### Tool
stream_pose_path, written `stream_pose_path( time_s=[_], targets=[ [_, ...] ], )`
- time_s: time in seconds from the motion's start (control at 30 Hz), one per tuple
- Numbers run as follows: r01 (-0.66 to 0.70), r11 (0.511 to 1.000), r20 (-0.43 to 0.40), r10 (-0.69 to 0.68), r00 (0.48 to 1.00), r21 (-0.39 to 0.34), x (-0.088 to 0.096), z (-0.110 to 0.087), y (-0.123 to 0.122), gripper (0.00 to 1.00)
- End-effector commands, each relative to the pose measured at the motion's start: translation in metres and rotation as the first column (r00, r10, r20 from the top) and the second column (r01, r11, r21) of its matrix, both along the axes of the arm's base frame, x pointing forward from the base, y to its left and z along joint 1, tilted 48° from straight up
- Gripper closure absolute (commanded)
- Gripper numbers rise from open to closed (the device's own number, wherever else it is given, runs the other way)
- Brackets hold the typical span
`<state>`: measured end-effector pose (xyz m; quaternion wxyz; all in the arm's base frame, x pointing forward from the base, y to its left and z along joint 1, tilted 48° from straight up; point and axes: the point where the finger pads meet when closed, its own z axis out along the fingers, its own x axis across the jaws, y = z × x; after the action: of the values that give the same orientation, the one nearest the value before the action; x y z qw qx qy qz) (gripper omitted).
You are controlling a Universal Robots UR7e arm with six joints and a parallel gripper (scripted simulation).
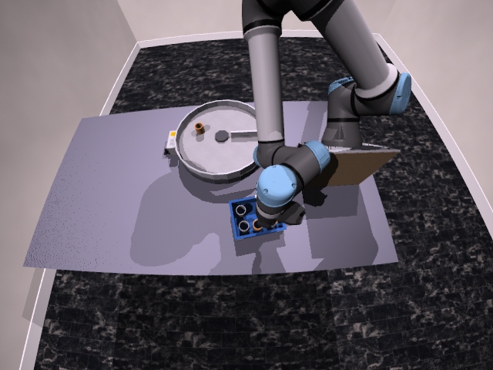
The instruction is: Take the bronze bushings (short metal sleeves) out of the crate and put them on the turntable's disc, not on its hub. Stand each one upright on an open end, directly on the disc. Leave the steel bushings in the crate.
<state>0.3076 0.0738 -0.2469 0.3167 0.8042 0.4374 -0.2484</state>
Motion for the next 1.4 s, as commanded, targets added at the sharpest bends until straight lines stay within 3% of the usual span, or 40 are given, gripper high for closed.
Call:
stream_pose_path(
  time_s=[0.0,1.37],
  targets=[
    [0.000,1.000,-0.004,0.000,1.000,-0.002,-0.0021,-0.0009,-0.0017,0.64],
    [0.000,1.000,-0.004,0.000,1.000,-0.002,-0.0024,-0.0050,-0.0059,0.64]
  ],
)
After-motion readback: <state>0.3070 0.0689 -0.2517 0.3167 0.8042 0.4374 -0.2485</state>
